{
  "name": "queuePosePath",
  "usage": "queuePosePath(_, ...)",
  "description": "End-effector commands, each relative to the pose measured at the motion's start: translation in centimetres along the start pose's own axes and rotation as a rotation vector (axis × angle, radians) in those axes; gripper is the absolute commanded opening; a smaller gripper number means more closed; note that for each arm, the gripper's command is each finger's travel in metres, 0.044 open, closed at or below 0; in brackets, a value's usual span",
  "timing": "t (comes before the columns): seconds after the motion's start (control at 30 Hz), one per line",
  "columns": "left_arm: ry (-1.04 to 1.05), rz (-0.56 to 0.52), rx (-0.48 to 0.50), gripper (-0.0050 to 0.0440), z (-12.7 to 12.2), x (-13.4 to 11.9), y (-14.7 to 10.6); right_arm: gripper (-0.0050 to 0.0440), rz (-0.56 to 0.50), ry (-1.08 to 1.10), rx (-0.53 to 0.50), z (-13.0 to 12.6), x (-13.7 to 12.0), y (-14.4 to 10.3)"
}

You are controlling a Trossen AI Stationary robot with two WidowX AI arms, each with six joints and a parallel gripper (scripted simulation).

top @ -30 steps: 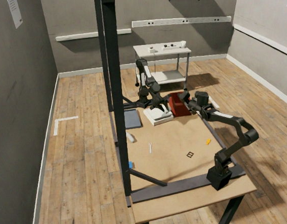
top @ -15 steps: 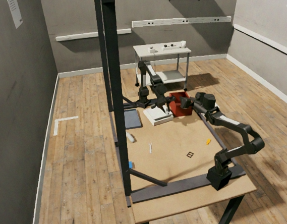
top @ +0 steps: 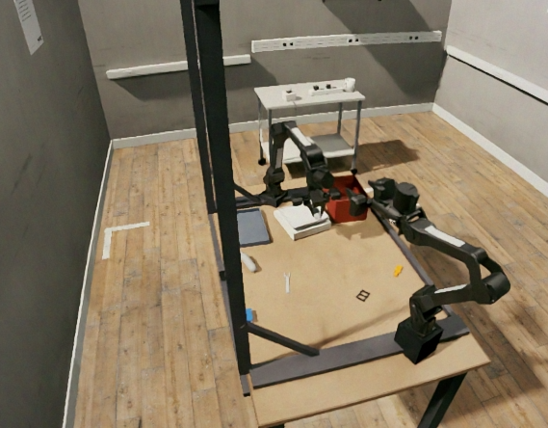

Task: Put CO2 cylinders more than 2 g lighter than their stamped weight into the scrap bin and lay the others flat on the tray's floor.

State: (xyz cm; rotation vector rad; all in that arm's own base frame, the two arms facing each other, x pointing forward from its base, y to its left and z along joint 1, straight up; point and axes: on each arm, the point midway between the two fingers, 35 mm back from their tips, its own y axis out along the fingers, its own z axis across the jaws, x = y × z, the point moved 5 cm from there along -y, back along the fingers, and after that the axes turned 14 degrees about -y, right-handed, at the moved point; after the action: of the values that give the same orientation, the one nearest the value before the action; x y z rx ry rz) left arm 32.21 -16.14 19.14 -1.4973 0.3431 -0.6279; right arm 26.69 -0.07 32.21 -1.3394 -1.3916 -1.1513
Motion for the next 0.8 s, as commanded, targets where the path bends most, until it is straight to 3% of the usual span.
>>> queuePosePath(0.0, -0.063, 0.097, -0.069, -0.0050, 0.6, 0.2, -0.7, 0.0440, -0.013, -0.046, 0.006, 0.1, 0.2, -0.4)
queuePosePath(0.5, -0.071, 0.119, -0.082, -0.0050, 0.6, -0.8, -1.3, 0.0440, -0.022, -0.040, 0.000, -0.1, 1.1, -0.2)
queuePosePath(0.7, -0.068, 0.119, -0.082, -0.0050, 0.6, -3.3, -1.1, 0.0440, 0.118, -0.010, 0.002, 0.1, 0.9, -0.1)
queuePosePath(0.77, -0.068, 0.119, -0.082, -0.0050, 0.6, -3.3, -1.1, 0.0440, 0.118, -0.010, 0.002, 0.1, 0.9, -0.1)
